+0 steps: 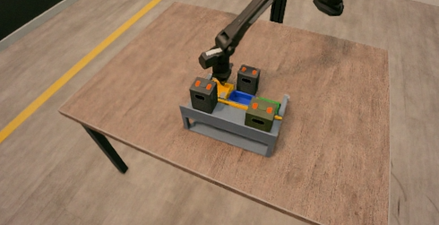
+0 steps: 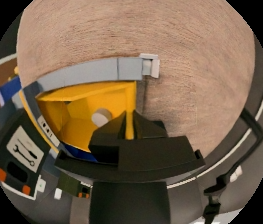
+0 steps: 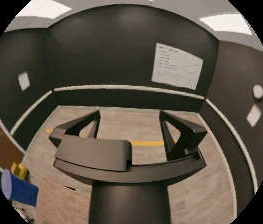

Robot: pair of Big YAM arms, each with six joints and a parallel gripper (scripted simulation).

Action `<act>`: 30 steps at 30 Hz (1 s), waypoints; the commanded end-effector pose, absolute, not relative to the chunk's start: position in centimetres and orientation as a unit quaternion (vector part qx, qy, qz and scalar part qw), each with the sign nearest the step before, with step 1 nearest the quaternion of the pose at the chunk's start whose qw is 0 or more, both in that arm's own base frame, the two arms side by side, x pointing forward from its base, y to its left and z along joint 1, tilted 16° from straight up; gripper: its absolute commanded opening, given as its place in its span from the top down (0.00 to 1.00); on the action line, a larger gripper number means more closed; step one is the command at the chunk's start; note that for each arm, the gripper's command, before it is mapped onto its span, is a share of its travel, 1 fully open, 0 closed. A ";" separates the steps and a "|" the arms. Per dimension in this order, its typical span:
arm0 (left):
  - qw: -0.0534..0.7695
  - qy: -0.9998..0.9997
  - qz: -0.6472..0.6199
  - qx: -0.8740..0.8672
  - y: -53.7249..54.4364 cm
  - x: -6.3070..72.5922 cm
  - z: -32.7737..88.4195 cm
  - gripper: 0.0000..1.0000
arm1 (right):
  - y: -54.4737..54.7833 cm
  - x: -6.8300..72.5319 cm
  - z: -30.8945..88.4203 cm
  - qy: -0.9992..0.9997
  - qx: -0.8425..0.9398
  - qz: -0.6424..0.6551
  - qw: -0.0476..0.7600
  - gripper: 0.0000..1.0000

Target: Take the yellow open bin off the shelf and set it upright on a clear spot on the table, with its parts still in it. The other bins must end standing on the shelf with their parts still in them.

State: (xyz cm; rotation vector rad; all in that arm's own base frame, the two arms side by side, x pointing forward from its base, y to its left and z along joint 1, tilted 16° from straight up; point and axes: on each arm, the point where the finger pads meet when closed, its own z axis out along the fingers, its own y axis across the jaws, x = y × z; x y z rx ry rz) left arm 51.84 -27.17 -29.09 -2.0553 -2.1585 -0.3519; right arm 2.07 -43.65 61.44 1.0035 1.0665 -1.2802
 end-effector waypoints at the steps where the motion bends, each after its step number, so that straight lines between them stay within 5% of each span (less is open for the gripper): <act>1: 0.005 -0.712 -0.132 -0.690 -31.8 56.4 -24.6 1.00 | -42.7 1.7 62.6 0.437 0.419 -0.551 0.574 0.00; 30: 0.025 -0.717 -0.127 -0.685 -30.5 53.2 -26.0 1.00 | -42.7 1.7 62.6 0.437 0.419 -0.551 0.574 0.00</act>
